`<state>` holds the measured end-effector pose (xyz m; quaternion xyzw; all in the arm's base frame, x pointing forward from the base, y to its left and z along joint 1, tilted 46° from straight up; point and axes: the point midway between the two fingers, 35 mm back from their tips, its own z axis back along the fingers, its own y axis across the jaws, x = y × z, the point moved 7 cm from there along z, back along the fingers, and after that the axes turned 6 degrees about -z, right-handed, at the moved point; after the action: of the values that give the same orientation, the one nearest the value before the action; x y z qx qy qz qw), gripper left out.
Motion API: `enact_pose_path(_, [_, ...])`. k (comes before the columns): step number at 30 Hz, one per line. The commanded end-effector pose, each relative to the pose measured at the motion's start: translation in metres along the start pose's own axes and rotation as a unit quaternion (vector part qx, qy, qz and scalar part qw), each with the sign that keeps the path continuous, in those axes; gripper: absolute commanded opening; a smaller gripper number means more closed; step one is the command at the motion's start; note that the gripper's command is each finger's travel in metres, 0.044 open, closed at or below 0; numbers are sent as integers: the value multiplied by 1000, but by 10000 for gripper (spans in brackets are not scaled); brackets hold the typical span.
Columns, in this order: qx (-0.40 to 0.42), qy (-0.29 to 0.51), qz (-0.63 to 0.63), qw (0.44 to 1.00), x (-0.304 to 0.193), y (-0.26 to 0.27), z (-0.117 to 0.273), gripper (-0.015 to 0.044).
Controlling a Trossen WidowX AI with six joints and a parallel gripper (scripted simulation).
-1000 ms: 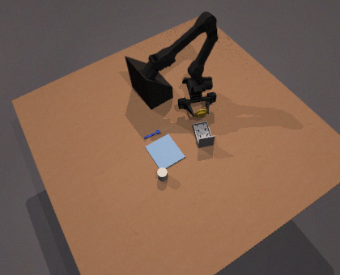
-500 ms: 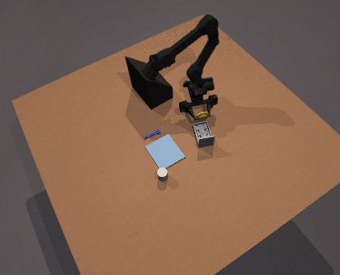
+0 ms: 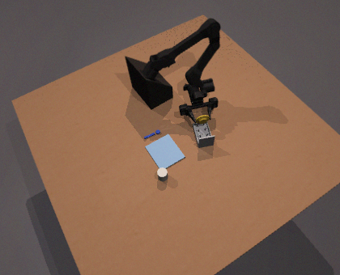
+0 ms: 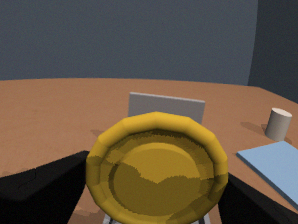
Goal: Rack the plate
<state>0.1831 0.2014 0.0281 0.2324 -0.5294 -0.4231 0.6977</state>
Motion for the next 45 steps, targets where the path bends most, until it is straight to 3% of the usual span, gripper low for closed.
enact_pose_path(1, [-2, 1, 5, 1000, 0, -4, -4, 0])
enact_pose_path(27, [-1, 3, 1, 1000, -12, -10, -13, 0])
enact_pose_path(42, [0, 3, -1, 1000, -12, -10, -13, 394])
enact_pose_path(45, [0, 3, -1, 1000, -12, -10, -13, 400])
